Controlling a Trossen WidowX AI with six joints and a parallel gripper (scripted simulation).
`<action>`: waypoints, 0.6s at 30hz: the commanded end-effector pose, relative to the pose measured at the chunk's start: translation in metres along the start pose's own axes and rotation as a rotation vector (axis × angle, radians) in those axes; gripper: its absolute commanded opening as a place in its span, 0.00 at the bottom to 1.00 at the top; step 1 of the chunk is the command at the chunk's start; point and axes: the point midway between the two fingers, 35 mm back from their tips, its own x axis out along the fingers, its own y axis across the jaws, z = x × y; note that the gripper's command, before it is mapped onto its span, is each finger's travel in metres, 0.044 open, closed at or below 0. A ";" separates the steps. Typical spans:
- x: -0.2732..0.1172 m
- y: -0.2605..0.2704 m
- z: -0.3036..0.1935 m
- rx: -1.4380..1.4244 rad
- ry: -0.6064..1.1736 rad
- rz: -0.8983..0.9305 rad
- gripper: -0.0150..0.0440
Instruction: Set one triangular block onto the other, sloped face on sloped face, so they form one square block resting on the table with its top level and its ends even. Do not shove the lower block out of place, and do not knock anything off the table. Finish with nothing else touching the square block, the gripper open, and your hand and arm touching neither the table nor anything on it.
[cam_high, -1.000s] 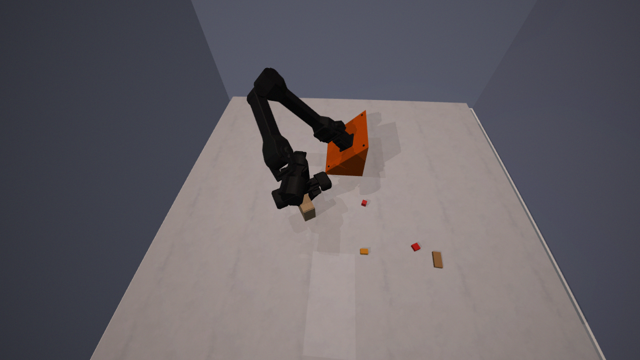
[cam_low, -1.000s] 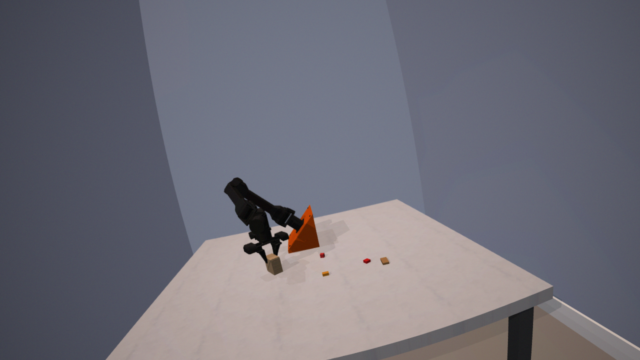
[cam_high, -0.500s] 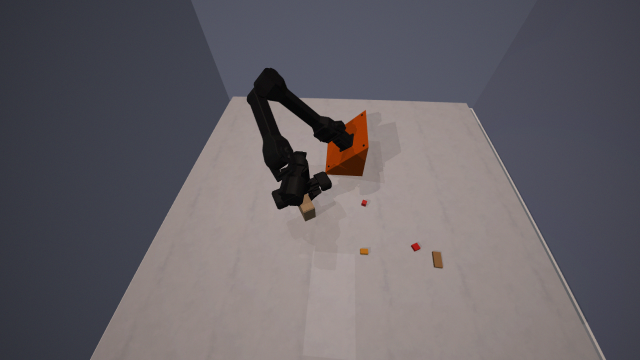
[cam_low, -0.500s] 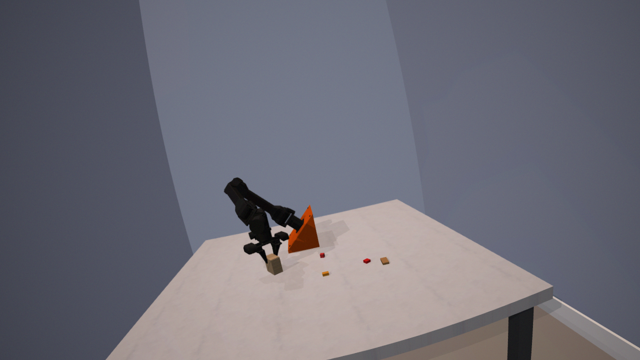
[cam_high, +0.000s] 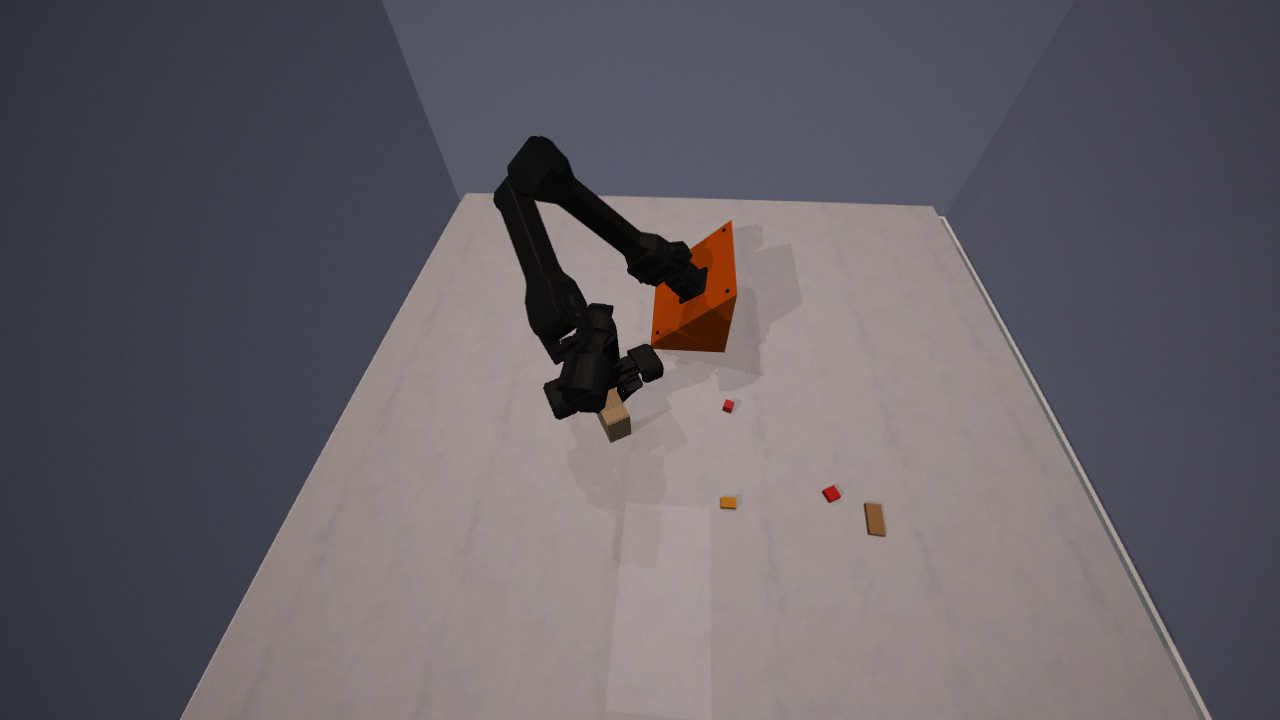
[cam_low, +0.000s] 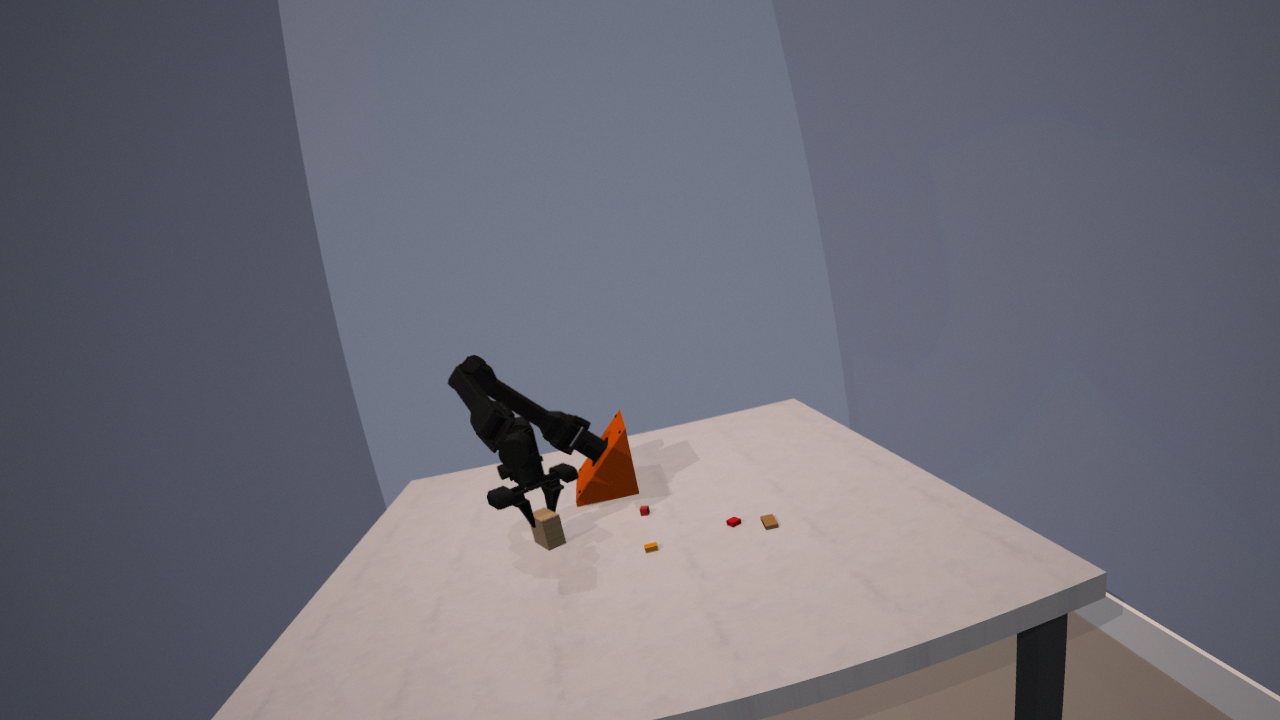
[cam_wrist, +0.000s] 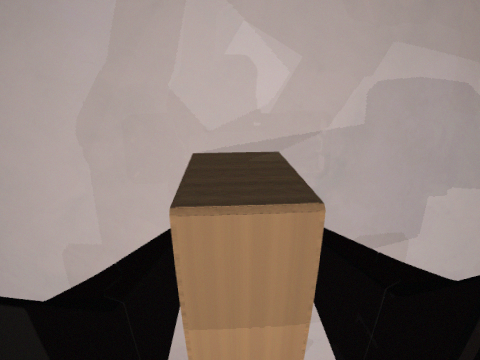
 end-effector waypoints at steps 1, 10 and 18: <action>0.000 0.000 0.000 0.000 0.000 0.000 0.25; 0.000 0.000 0.000 0.000 0.000 0.000 0.48; 0.000 0.000 0.000 0.000 0.000 0.000 0.83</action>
